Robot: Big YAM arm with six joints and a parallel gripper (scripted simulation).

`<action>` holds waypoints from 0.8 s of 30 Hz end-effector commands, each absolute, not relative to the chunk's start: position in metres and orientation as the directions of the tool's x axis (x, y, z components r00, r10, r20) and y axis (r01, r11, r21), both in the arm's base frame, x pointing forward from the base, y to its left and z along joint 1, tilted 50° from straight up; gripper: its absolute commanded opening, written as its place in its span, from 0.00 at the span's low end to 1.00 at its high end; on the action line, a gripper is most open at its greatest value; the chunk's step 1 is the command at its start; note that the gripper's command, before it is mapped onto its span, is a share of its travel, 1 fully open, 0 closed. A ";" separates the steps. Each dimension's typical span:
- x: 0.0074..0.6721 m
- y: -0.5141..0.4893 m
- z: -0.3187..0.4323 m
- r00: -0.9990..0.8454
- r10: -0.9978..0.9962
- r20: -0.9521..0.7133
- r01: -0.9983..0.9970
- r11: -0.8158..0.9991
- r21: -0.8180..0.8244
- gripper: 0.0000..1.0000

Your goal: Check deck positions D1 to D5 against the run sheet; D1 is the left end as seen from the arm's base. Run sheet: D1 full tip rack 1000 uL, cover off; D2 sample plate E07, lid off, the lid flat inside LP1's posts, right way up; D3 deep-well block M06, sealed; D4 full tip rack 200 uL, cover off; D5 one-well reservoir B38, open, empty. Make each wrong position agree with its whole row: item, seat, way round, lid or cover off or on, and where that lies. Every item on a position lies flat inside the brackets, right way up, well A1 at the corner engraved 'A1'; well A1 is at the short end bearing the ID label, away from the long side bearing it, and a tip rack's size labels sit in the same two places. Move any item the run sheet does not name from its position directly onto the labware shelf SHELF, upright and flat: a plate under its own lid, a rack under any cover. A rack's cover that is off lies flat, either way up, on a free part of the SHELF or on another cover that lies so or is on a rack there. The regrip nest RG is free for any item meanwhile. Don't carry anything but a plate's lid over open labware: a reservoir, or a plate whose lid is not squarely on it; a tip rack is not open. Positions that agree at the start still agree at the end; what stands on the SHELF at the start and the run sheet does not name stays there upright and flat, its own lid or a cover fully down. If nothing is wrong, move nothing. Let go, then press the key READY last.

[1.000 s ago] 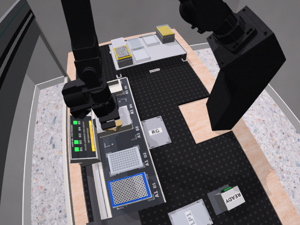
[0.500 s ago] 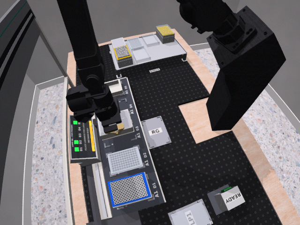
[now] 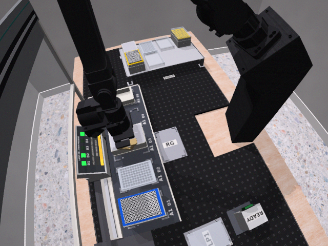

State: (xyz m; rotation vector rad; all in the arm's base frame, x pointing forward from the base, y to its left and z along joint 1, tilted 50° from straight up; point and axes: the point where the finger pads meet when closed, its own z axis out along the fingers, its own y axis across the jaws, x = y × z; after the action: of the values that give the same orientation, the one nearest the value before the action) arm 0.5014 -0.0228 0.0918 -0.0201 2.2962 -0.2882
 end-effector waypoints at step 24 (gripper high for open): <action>0.524 -0.027 0.087 -0.656 -0.107 -0.748 0.081 0.974 -0.211 0.00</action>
State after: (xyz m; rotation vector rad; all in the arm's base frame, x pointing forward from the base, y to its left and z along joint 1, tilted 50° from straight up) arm 0.5230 -0.0293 0.0793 -0.0146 2.2852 -0.2890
